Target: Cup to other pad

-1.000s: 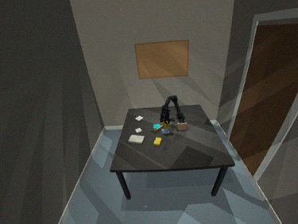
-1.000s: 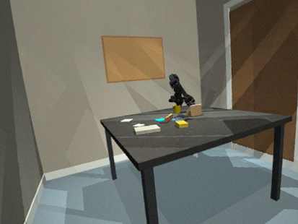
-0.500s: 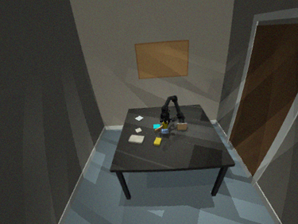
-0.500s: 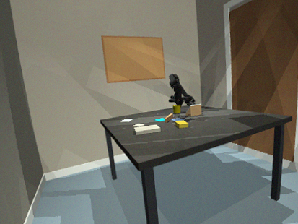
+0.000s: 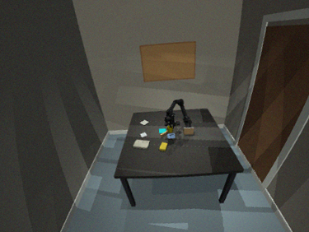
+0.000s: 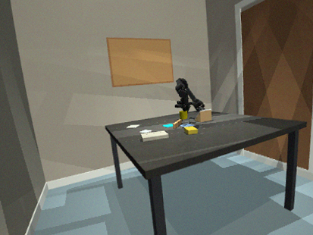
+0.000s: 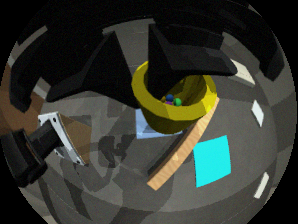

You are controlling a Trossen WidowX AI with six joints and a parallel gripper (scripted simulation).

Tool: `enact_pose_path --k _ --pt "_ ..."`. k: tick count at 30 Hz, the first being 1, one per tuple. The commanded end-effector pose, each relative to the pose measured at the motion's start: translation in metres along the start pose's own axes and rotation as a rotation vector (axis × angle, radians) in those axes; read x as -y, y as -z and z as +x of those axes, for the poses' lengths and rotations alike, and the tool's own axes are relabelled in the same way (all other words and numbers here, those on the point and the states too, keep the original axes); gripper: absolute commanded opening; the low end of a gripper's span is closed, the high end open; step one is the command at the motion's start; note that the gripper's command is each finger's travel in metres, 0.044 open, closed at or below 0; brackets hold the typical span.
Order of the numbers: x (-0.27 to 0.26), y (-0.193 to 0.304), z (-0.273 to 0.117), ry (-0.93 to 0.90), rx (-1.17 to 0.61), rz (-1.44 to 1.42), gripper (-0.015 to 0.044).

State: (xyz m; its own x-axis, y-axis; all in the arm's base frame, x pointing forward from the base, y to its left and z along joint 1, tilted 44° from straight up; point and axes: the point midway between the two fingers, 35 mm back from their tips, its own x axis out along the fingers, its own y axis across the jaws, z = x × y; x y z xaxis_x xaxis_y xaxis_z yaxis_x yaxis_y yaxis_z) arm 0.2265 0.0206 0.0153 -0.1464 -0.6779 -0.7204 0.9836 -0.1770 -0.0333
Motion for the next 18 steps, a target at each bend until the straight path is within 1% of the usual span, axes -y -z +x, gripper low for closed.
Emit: enact_pose_path --k 1,18 --pt "-0.010 -0.008 -0.002 -0.012 -0.003 0.002 0.0000" --pt "-0.038 -0.039 -0.003 -0.013 -0.002 0.005 0.0000"
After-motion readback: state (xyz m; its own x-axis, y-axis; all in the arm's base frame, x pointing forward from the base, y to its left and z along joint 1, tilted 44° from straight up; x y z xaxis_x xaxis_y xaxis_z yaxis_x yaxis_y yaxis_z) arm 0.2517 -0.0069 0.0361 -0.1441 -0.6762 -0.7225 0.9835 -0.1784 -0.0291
